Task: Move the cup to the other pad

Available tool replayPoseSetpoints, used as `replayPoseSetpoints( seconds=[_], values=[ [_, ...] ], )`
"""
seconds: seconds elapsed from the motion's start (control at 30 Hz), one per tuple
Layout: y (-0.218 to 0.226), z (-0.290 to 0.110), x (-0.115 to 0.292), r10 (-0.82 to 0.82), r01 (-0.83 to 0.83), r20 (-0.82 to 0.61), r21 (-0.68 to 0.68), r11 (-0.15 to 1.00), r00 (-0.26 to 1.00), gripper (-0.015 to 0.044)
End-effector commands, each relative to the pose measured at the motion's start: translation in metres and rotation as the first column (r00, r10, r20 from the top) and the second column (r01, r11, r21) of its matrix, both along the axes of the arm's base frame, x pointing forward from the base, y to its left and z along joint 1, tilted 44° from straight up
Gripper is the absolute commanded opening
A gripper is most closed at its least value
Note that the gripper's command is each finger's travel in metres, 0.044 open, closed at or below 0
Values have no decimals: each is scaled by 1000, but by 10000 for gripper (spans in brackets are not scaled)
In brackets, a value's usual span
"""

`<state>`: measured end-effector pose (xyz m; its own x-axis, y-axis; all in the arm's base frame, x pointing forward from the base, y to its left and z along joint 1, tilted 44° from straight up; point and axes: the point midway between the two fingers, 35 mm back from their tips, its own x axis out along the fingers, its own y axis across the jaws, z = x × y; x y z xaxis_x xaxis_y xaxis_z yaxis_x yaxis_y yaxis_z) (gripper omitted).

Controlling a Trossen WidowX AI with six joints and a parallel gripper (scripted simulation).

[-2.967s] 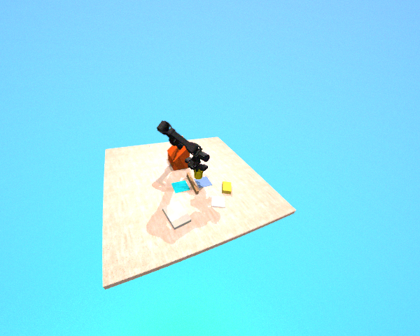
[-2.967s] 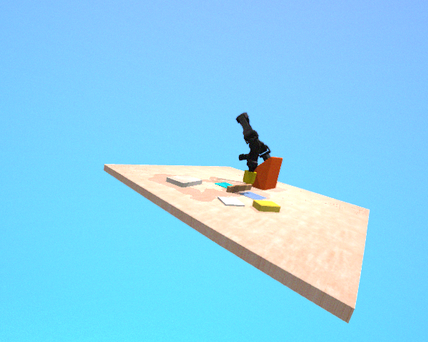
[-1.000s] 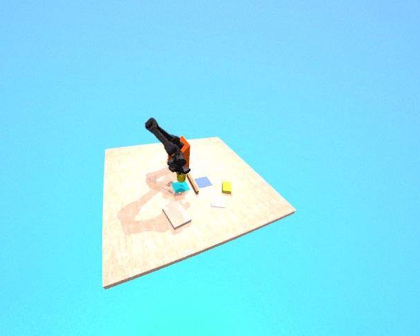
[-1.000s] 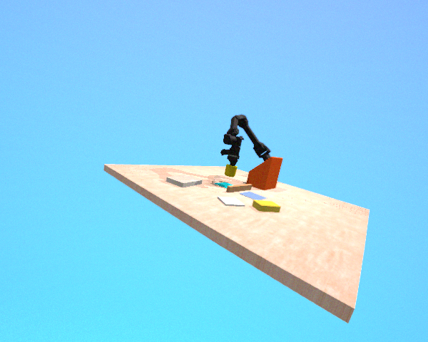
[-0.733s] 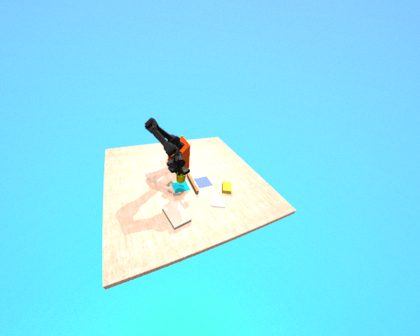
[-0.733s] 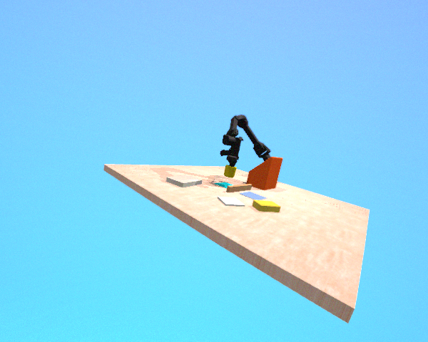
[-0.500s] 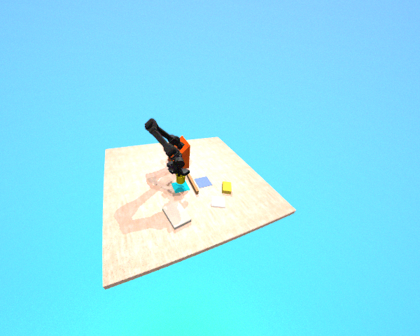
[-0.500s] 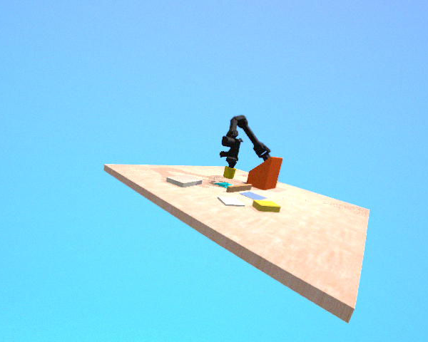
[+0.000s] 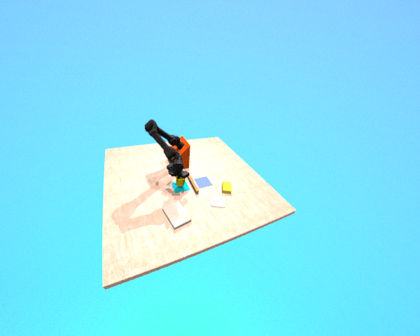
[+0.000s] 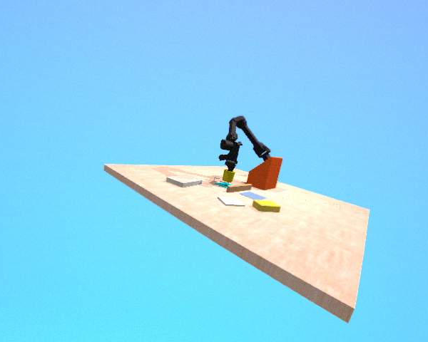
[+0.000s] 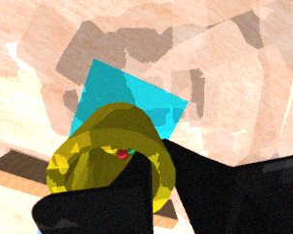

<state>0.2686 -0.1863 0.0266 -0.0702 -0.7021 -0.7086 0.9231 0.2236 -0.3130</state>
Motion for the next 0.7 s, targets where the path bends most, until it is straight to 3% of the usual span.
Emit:
replayPoseSetpoints(
  seconds=[0.0,0.67],
  values=[
    [-4,-8,-4,3,-3,-15,8,1000,1000,0],
    [-14,-15,-4,-2,2,-5,-1,1000,1000,0]
  ],
)
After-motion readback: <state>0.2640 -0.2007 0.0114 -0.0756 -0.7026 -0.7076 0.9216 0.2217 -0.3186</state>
